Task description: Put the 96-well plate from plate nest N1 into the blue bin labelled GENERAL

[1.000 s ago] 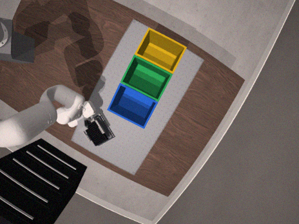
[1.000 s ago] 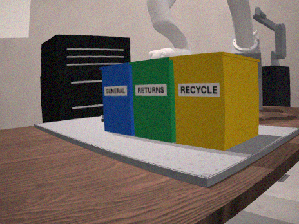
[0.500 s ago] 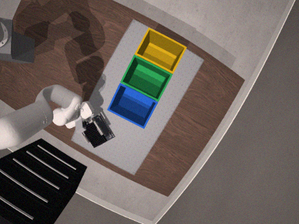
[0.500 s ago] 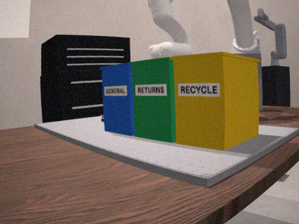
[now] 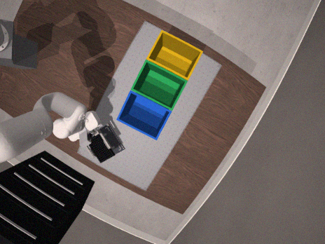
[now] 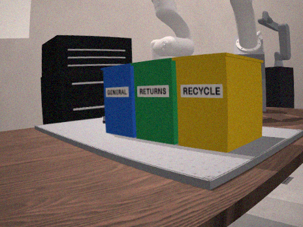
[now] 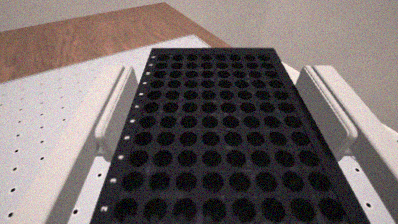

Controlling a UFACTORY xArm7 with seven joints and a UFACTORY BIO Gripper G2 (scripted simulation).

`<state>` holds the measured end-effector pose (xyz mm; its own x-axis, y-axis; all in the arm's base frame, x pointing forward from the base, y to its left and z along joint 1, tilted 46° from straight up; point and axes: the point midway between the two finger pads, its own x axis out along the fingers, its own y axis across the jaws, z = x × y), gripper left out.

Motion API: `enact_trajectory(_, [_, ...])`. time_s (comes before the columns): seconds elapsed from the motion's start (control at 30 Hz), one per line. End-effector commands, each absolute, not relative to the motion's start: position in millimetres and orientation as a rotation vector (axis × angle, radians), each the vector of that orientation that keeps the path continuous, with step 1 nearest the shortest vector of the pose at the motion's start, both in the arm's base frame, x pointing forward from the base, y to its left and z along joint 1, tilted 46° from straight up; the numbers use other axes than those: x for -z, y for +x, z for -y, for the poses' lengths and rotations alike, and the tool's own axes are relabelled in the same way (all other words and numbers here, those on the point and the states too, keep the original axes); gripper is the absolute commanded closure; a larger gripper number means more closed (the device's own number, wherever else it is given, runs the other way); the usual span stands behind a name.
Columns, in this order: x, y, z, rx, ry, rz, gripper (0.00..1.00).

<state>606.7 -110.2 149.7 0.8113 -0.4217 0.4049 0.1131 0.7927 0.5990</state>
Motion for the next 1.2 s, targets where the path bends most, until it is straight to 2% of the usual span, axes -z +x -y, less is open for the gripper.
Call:
enact_trajectory(0.0, [-153.8,603.8,113.2,0.305,0.590,0.557,1.00])
enact_trajectory(1.17, [-189.3,574.2,136.0,0.305,0.590,0.557,1.00])
